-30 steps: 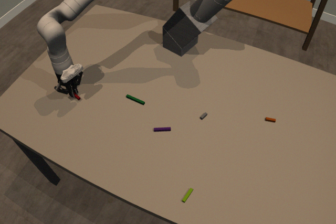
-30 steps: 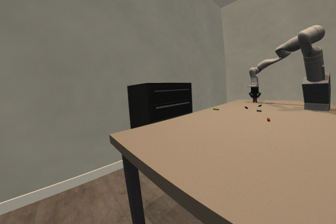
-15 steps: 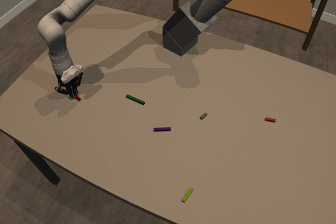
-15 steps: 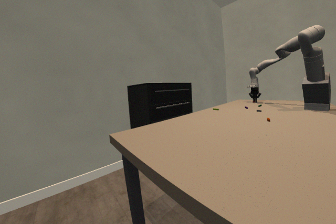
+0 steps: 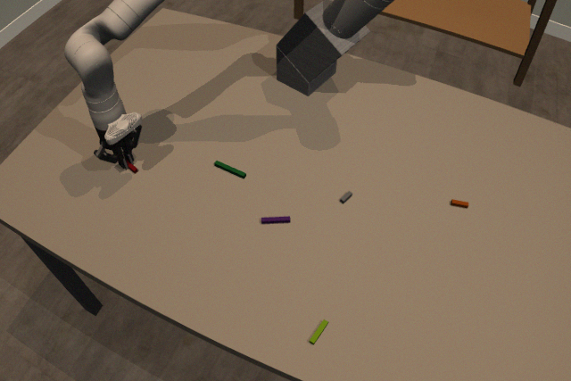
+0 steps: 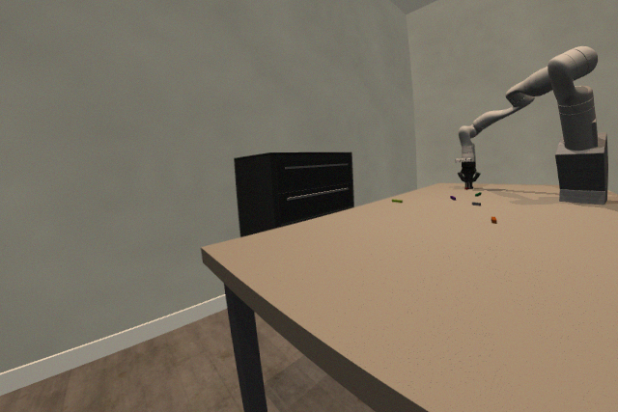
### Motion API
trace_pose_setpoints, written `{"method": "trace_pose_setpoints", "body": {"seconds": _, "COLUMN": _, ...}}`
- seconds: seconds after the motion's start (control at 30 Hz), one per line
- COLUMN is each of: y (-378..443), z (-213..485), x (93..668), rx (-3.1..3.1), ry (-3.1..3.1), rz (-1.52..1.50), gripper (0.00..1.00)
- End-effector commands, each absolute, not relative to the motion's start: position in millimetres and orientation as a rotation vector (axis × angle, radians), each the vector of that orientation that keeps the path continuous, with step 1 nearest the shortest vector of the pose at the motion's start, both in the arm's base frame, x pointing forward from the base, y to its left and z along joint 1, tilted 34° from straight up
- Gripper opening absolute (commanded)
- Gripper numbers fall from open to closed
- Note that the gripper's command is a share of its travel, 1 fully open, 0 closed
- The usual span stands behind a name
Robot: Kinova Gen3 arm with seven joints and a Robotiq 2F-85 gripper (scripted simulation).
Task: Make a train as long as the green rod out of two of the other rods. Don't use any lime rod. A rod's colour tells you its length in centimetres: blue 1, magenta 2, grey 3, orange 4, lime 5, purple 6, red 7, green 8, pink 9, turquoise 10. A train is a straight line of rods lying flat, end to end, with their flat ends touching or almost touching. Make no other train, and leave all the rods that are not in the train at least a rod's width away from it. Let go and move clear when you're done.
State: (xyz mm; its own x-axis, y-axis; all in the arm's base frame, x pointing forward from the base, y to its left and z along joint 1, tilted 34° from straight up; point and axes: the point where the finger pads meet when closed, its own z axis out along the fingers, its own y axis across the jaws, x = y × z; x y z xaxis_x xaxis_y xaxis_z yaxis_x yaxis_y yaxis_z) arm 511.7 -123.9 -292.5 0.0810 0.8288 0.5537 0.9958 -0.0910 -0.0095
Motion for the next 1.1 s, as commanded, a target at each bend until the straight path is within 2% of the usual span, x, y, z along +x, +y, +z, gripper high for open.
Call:
{"method": "trace_pose_setpoints", "body": {"seconds": 0.0, "y": -125.1, "z": -291.7, "x": 512.5, "rx": -1.983, "ry": -1.803, "rz": -0.590, "gripper": 0.05}}
{"method": "trace_pose_setpoints", "body": {"seconds": 1.0, "y": -125.1, "z": -291.7, "x": 512.5, "rx": -1.983, "ry": -1.803, "rz": -0.590, "gripper": 0.05}}
{"method": "trace_pose_setpoints", "body": {"seconds": 1.07, "y": -125.1, "z": -291.7, "x": 512.5, "rx": -1.983, "ry": -1.803, "rz": -0.590, "gripper": 0.08}}
